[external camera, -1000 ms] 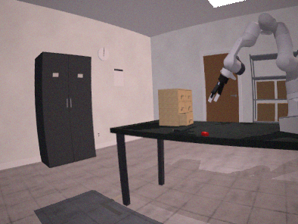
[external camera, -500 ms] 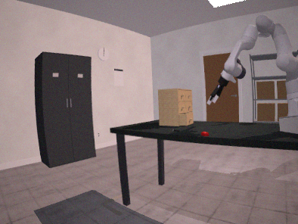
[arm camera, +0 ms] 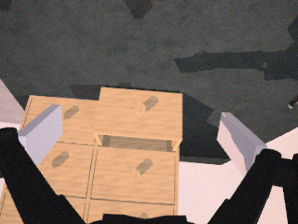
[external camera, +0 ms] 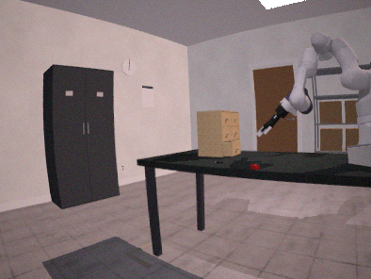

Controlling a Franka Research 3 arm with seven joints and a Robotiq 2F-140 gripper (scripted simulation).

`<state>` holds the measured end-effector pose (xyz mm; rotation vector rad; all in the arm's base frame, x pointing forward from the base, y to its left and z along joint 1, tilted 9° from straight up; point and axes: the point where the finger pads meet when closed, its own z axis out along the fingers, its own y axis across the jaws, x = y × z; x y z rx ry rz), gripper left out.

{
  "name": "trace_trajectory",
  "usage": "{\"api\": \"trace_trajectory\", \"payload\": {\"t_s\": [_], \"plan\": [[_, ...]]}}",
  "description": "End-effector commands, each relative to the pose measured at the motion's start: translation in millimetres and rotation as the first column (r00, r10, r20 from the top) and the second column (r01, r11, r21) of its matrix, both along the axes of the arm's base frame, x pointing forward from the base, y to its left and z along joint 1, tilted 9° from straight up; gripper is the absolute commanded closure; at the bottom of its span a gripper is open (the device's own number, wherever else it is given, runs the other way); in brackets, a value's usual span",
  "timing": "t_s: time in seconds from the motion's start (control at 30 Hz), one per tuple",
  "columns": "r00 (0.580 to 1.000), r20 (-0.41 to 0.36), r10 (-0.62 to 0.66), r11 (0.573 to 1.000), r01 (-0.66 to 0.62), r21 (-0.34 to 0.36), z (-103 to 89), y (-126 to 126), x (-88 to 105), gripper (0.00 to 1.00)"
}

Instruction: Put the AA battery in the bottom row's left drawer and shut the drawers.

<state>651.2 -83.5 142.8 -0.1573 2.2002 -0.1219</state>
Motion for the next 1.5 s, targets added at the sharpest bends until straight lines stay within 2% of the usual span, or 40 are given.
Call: {"api": "trace_trajectory", "payload": {"t_s": [0.0,0.33,0.73,0.77,1.47], "plan": [[0.987,0.161,0.026,0.998,-0.035,0.052,23.2,-0.9,16.7,0.00],[0.975,0.220,0.031,0.998,-0.044,0.054,18.3,-1.0,23.2,0.00],[0.972,0.231,0.032,0.997,-0.046,0.054,17.4,-1.1,24.4,0.00],[0.972,0.231,0.032,0.997,-0.046,0.054,17.4,-1.1,24.4,0.90],[0.972,0.231,0.032,0.997,-0.046,0.054,17.2,-1.1,24.6,0.90]]}}
